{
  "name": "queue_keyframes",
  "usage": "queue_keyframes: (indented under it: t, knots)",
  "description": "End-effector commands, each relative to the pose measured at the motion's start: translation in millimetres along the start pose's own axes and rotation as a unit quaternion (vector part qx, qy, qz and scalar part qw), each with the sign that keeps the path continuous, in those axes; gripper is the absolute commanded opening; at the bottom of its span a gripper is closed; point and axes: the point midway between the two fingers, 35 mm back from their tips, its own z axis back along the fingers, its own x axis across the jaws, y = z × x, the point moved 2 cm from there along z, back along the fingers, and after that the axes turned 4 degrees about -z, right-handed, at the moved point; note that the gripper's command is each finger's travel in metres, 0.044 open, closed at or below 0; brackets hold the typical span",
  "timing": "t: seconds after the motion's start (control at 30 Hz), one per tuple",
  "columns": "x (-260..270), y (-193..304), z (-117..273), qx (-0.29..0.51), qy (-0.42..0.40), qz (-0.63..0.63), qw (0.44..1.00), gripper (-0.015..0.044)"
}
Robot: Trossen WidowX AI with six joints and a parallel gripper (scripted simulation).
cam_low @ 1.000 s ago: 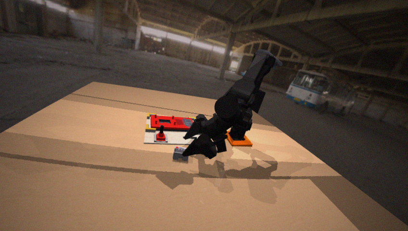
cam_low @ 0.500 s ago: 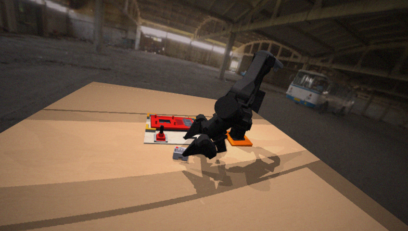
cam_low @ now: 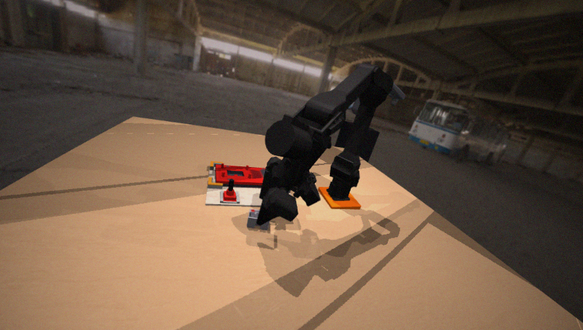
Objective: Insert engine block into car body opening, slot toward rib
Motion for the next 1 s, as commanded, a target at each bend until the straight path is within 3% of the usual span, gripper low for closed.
queue_keyframes:
  t: [0.0, 0.27, 0.97]
  knots:
    - [0, 9, 2, -0.065, -0.001, -0.005, 0.998, 0.044]
    - [4, 22, 14, -0.186, 0.005, -0.013, 0.982, 0.044]
    - [4, 17, -7, -0.189, 0.005, -0.014, 0.982, 0.044]
